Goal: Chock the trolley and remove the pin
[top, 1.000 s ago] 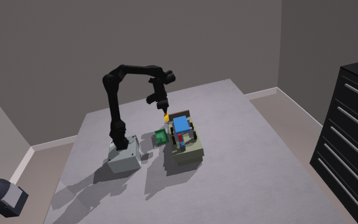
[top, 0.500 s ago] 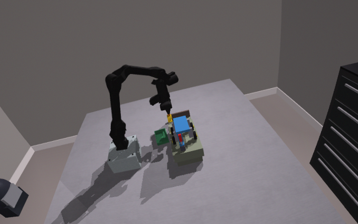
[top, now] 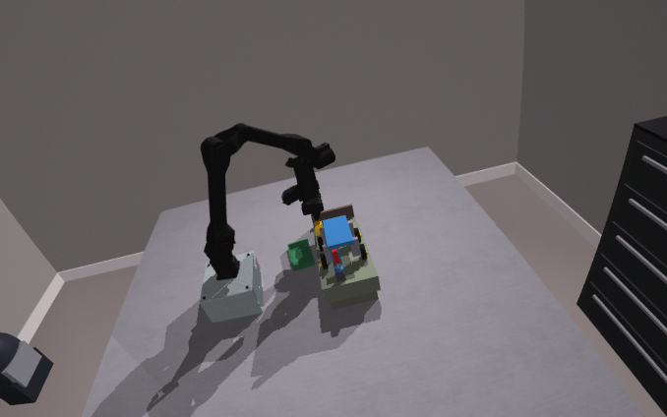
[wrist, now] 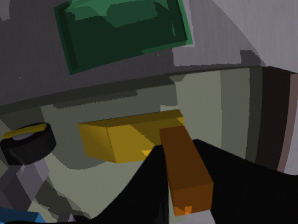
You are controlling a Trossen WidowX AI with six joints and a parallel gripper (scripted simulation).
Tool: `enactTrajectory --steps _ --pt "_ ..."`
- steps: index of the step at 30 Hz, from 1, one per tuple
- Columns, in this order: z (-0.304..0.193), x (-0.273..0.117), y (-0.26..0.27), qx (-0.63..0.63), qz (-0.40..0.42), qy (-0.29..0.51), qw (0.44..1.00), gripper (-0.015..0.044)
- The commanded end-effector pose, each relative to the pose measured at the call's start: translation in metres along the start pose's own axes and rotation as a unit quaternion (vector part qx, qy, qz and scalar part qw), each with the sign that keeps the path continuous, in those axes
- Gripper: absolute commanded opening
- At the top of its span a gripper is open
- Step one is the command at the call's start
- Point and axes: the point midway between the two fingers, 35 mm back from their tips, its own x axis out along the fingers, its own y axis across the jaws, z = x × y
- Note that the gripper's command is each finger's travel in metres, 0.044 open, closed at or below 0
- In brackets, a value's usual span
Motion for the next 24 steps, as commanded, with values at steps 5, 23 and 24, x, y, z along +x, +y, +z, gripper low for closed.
enactTrajectory --steps 5,23,24 --pt "0.002 0.020 0.004 -0.002 0.004 -0.003 1.000 0.0000" --pt "0.000 0.016 0.015 -0.002 0.004 -0.002 1.000 0.0000" --pt "0.000 0.016 0.016 -0.002 0.004 -0.002 1.000 0.0000"
